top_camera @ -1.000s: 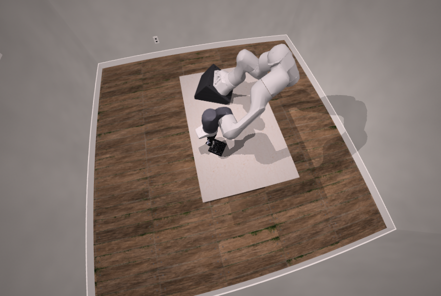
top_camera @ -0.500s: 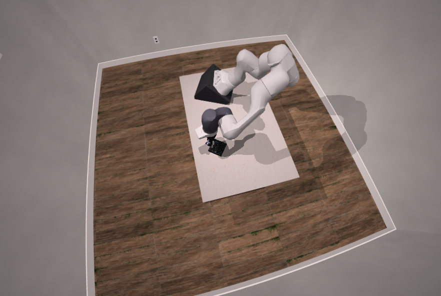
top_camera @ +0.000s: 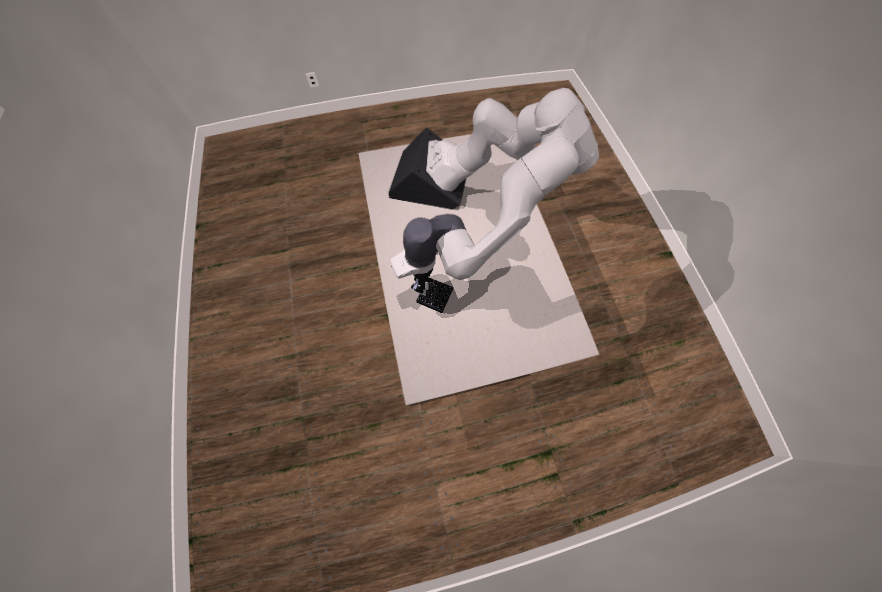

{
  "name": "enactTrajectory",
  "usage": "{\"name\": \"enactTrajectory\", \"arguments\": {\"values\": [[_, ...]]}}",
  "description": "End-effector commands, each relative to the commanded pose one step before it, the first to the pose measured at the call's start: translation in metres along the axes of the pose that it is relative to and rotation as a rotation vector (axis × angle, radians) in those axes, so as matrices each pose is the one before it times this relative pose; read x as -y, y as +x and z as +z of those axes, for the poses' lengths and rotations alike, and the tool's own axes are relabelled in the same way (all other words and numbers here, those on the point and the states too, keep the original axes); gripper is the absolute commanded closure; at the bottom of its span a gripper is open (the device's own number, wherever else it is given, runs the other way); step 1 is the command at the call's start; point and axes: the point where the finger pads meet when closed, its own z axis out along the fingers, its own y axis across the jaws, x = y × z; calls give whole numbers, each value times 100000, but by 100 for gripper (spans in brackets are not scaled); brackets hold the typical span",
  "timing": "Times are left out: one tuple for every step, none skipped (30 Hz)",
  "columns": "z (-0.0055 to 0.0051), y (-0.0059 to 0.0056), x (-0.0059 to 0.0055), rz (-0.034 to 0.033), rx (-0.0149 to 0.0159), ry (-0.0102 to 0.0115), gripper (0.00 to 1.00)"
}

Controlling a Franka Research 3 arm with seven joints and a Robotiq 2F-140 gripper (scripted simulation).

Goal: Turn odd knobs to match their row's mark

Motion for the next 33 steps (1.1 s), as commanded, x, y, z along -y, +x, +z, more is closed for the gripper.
{"name": "enactTrajectory", "arguments": {"values": [[52,-8,125,-397,-9,235,88],[0,0,0,0,0,0,88],[0,0,0,0,0,0,88],[0,0,0,0,0,0,88],[0,0,0,0,0,0,88],[0,0,0,0,0,0,88],[0,0,0,0,0,0,88],[0,0,0,0,0,0,88],[0,0,0,0,0,0,88],[0,0,0,0,0,0,88],[0,0,0,0,0,0,88],[0,0,0,0,0,0,88],[0,0,0,0,0,0,88],[0,0,0,0,0,0,88],[2,0,0,0,0,0,88],[0,0,0,0,0,0,88],[0,0,0,0,0,0,88],[7,0,0,0,0,0,88],[13,0,0,0,0,0,88],[20,0,0,0,0,0,88],[29,0,0,0,0,0,88],[38,0,0,0,0,0,88],[47,0,0,0,0,0,88],[55,0,0,0,0,0,88],[64,0,0,0,0,0,88],[71,0,0,0,0,0,88],[77,0,0,0,0,0,88],[82,0,0,0,0,0,88],[85,0,0,0,0,0,88],[87,0,0,0,0,0,88],[87,0,0,0,0,0,88],[86,0,0,0,0,0,88],[0,0,0,0,0,0,88]]}}
